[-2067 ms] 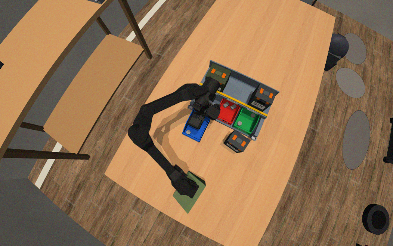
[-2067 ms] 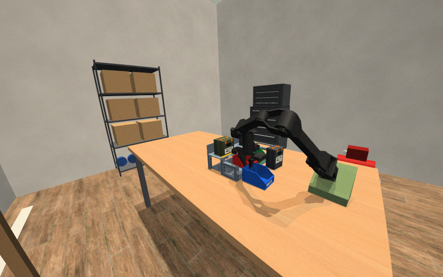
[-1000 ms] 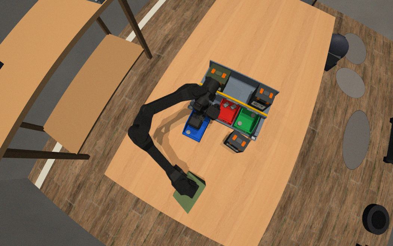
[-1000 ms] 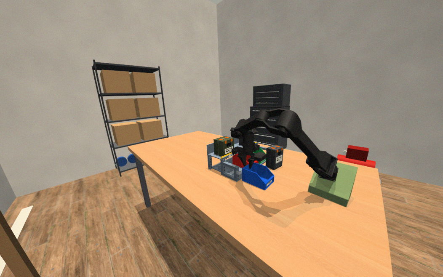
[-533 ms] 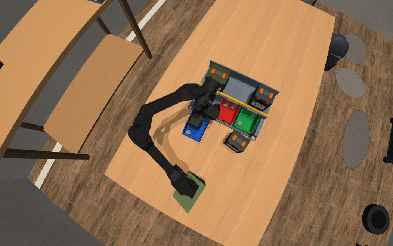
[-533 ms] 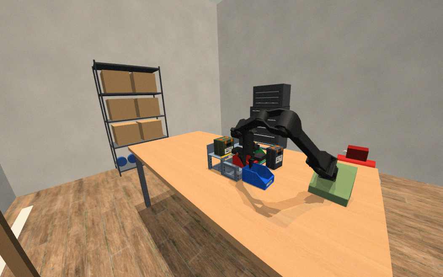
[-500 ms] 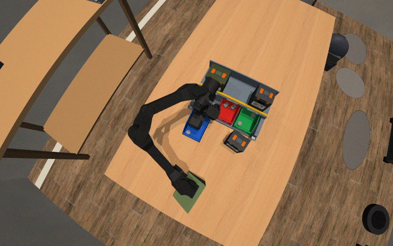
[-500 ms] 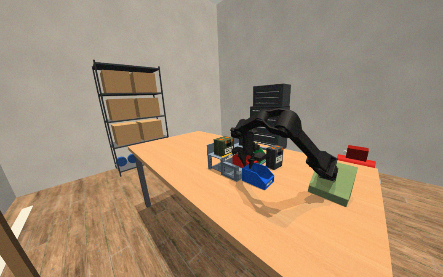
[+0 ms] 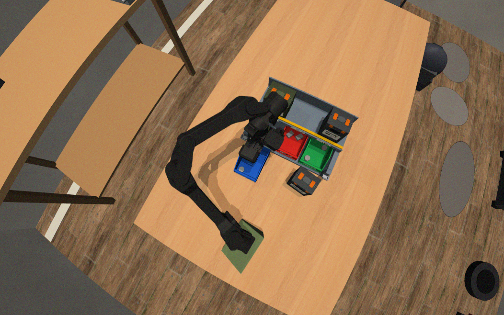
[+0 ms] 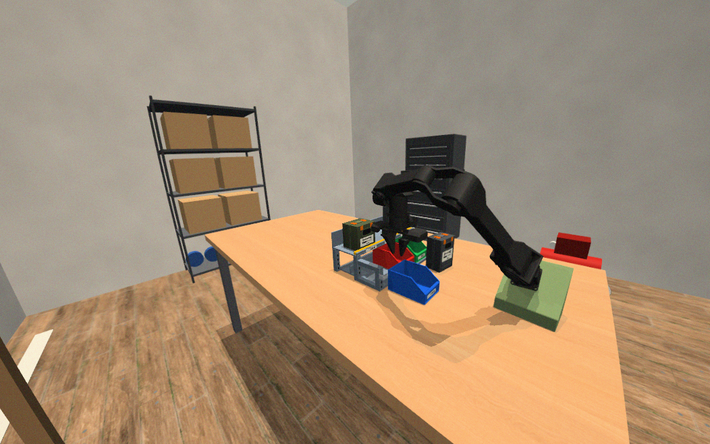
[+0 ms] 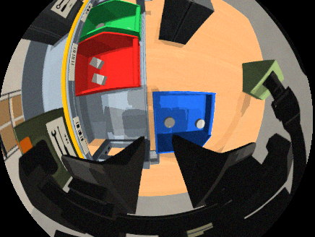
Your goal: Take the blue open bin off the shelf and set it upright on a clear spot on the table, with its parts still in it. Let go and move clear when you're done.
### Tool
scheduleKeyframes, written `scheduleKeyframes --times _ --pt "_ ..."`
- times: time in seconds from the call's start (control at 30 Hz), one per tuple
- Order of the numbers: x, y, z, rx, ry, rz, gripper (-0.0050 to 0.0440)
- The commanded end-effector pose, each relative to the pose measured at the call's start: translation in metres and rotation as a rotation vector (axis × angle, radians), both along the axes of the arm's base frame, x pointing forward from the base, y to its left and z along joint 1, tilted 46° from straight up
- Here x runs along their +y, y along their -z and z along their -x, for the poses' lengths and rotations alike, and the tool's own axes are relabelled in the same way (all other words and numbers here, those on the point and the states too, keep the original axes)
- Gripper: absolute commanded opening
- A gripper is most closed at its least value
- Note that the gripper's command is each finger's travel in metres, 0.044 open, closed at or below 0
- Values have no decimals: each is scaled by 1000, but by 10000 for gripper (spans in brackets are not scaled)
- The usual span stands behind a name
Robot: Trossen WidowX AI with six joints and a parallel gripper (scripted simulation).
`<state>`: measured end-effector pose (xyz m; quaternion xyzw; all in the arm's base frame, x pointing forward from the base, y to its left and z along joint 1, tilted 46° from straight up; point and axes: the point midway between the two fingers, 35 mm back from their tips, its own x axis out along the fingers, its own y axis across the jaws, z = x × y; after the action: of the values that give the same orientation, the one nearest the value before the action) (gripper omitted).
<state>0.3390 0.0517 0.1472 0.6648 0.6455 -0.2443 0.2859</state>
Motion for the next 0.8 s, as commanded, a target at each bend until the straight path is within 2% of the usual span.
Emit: scheduleKeyframes --times 0.0,0.2,0.77 --pt "-2 -5 -2 -19 -4 4 150" --pt "-20 -22 -2 -18 -4 5 150" --pt "-13 -15 -2 -17 -4 6 150"
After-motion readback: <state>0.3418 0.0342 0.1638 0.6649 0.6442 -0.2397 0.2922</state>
